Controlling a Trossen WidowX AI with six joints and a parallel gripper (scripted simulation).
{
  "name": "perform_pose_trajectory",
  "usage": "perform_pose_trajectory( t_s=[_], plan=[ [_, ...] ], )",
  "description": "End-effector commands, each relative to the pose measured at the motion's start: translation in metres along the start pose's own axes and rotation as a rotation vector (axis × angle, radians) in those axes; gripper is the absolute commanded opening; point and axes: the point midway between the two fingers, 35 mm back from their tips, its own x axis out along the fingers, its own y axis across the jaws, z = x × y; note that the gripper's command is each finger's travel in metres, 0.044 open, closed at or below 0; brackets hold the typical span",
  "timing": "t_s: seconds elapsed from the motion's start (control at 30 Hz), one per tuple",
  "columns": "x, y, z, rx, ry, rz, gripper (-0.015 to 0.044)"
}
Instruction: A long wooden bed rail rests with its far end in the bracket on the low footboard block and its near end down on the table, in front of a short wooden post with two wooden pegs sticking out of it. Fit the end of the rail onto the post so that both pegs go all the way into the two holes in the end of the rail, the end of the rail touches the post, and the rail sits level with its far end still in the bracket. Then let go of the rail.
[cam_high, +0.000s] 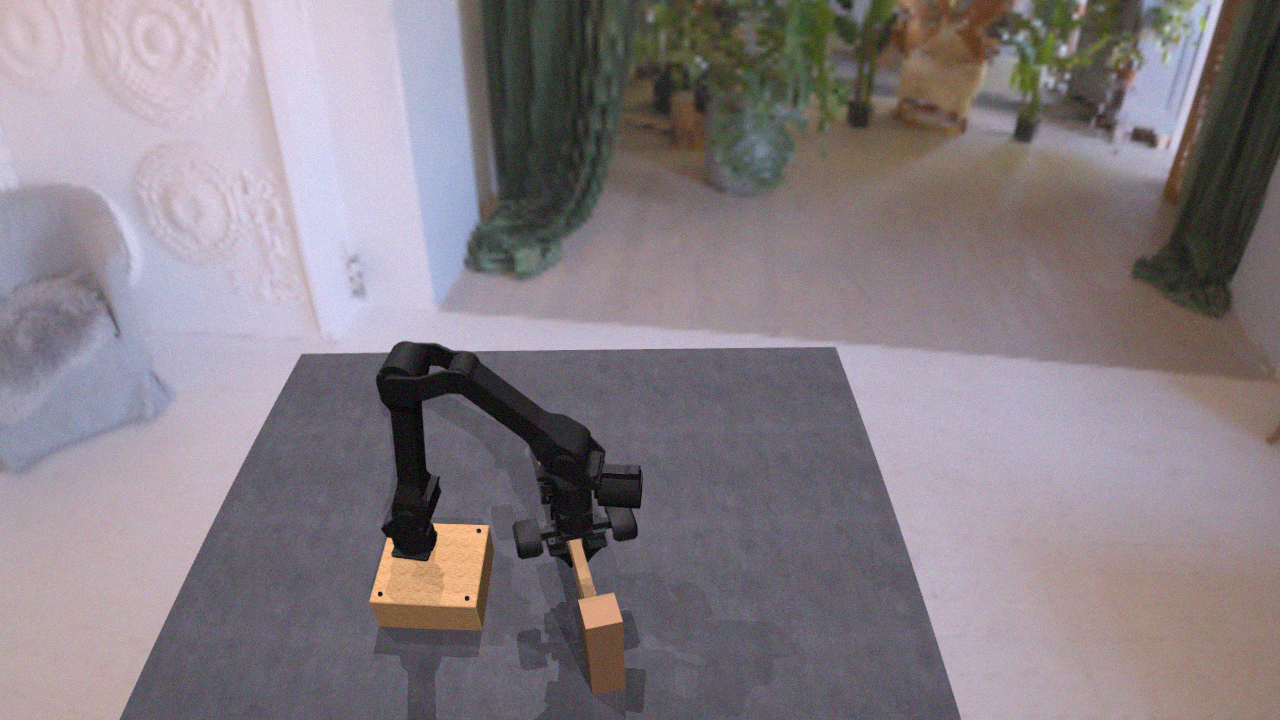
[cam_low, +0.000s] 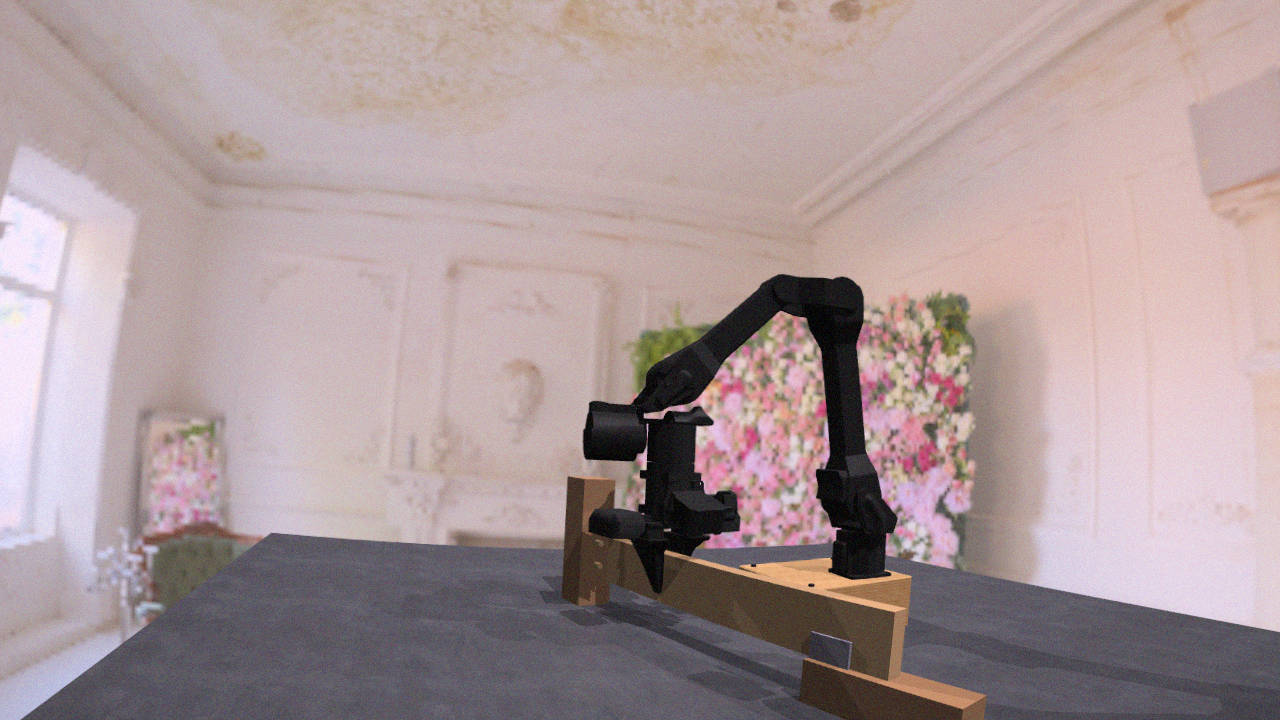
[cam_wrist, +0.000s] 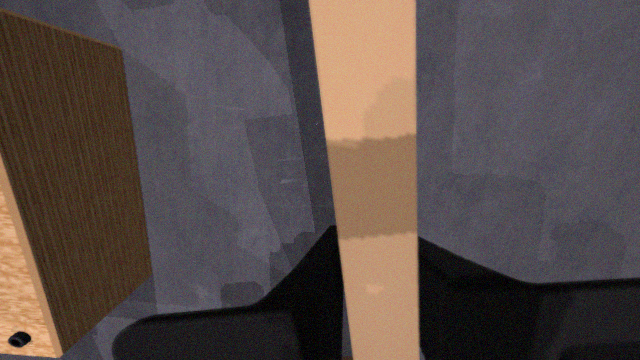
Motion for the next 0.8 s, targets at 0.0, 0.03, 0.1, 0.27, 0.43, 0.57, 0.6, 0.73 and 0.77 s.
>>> perform_pose_trajectory(
  t_s=[0.0, 0.03, 0.1, 0.27, 0.43, 0.57, 0.6, 0.73, 0.77],
  plan=[
    [-0.0016, -0.0018, -0.0026, -0.002, 0.003, -0.007, 0.0],
    [-0.0015, -0.0018, -0.0029, -0.002, 0.003, -0.007, 0.0],
    [-0.0014, -0.0017, -0.0035, -0.002, 0.003, -0.007, 0.0],
    [-0.0012, -0.0016, -0.005, -0.002, 0.003, -0.007, 0.0],
    [-0.0012, -0.0015, -0.0065, -0.002, 0.003, -0.007, 0.0],
    [-0.0014, -0.0015, -0.0077, -0.002, 0.003, -0.007, 0.0],
    [-0.0014, -0.0015, -0.008, -0.002, 0.004, -0.007, 0.0],
    [-0.0016, -0.0015, -0.0092, -0.002, 0.004, -0.007, 0.0],
    [-0.0017, -0.0015, -0.0095, -0.002, 0.004, -0.007, 0.0]
  ],
)
